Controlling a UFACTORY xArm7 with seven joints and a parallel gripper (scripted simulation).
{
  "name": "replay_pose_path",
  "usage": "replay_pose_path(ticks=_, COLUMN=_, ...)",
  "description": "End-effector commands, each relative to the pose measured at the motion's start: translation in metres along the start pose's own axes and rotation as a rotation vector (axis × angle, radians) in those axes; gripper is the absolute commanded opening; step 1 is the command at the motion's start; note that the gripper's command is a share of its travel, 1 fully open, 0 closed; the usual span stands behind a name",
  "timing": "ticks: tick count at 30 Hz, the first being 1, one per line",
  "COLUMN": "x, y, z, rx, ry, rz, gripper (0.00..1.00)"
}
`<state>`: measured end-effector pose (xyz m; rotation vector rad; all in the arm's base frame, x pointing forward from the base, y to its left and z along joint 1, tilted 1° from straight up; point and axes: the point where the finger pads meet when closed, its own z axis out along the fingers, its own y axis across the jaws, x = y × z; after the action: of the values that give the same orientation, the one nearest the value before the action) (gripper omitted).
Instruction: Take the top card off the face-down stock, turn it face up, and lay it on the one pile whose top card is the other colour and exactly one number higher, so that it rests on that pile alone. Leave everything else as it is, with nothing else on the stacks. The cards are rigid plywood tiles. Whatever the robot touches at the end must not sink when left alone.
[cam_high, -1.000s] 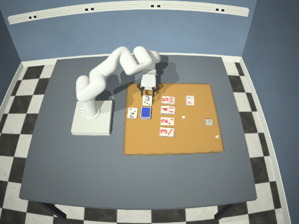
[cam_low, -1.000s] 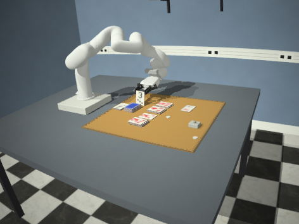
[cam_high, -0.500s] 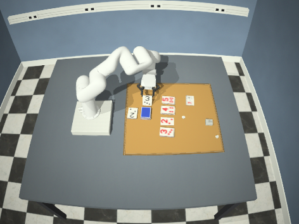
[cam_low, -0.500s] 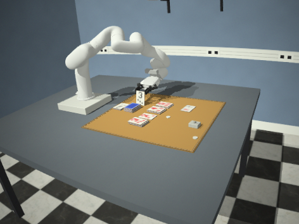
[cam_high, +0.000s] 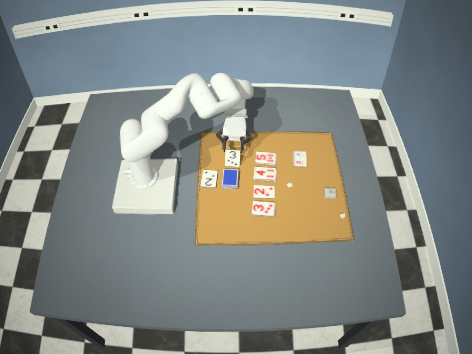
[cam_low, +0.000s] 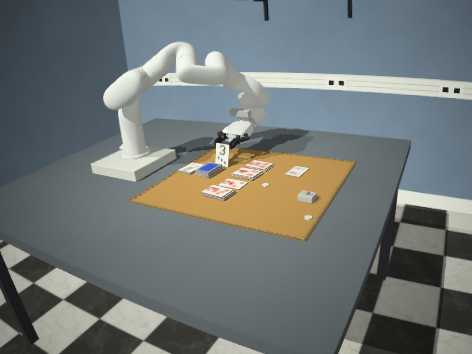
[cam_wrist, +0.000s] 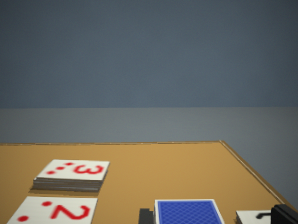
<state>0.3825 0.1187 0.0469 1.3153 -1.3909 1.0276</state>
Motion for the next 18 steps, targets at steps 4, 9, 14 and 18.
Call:
replay_pose_path(ticks=4, x=-0.002, y=-0.001, z=-0.006, rx=0.000, ry=-0.002, rz=0.003, gripper=0.74)
replay_pose_path(ticks=9, x=-0.003, y=-0.001, z=-0.008, rx=0.000, ry=-0.002, rz=0.003, gripper=0.74)
replay_pose_path(ticks=14, x=-0.006, y=-0.001, z=-0.011, rx=0.000, ry=-0.002, rz=0.003, gripper=0.74)
replay_pose_path(ticks=18, x=-0.008, y=-0.001, z=-0.014, rx=0.000, ry=-0.002, rz=0.003, gripper=0.74)
